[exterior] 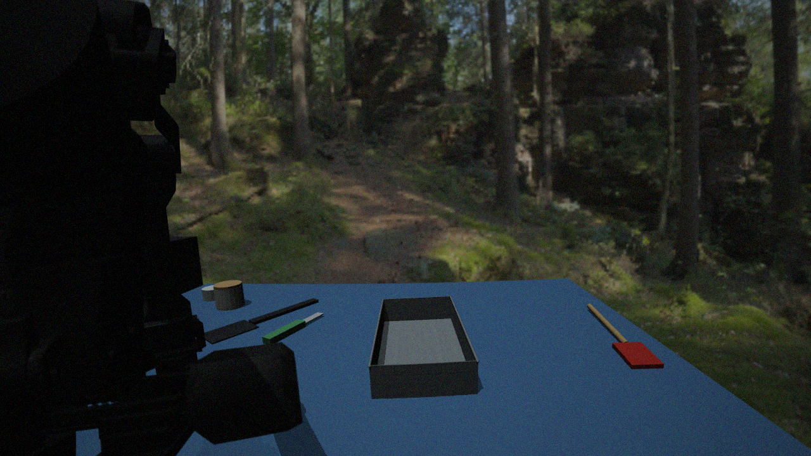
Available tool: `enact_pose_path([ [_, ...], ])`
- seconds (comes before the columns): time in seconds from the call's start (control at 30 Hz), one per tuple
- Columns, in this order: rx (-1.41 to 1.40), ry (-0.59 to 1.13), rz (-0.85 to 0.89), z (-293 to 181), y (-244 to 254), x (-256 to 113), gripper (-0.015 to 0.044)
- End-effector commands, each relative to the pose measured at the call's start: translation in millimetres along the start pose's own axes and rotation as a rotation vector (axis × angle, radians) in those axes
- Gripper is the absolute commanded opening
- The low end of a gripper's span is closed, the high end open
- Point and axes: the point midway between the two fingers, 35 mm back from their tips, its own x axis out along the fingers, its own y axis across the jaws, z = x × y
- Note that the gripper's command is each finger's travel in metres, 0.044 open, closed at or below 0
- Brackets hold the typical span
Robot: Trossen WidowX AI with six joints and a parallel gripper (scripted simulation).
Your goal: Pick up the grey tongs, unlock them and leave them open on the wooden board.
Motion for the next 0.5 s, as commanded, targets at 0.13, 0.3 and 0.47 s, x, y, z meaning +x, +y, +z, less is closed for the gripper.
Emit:
enact_pose_path([
  [0.13,-0.013,-0.129,-0.005,5.1,1.7,-6.0,-0.0150],
  [0.3,-0.017,-0.198,-0.007,6.0,2.9,-6.1,-0.0150],
  [0.47,-0.020,-0.266,-0.009,6.1,3.8,-6.8,-0.0150],
])
